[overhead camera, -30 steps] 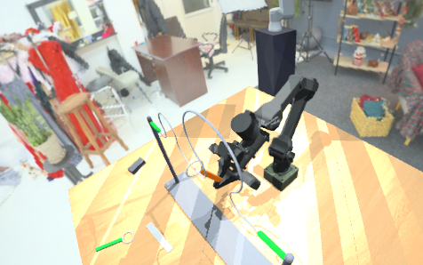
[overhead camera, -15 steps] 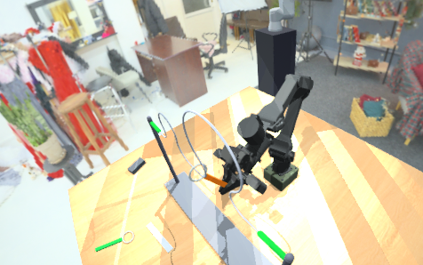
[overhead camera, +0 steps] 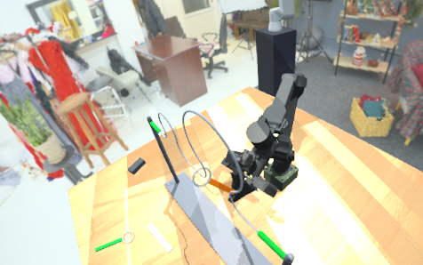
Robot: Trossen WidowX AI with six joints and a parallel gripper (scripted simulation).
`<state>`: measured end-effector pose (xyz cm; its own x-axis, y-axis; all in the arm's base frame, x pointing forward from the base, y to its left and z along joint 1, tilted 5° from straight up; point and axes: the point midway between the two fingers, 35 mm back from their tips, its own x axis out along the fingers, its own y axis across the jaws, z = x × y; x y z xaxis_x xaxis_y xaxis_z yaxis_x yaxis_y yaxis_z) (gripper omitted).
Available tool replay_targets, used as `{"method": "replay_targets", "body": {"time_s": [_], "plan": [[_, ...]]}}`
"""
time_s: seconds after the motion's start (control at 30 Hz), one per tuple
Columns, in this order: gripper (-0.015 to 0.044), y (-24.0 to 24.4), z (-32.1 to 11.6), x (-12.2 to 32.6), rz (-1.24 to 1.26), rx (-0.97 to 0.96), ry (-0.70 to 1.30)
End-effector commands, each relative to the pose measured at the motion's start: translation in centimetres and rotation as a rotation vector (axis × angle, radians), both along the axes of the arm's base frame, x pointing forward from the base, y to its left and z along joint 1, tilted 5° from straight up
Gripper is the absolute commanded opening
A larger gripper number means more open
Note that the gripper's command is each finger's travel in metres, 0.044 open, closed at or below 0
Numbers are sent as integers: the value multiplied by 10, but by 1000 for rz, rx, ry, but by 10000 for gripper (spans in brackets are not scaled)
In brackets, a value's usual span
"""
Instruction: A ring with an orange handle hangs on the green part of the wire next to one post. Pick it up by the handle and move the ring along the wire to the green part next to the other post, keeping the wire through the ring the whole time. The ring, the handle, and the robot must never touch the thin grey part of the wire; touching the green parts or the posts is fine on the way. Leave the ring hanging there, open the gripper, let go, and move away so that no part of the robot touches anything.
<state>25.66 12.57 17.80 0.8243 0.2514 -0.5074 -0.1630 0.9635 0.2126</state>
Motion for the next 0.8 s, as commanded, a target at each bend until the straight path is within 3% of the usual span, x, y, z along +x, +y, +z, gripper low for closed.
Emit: {"method": "replay_targets", "body": {"time_s": [0.0, 0.77], "plan": [[-150, 11, 7, -1, -9, 78, 8], [-150, 77, 53, -14, -34, 616, 132]]}}
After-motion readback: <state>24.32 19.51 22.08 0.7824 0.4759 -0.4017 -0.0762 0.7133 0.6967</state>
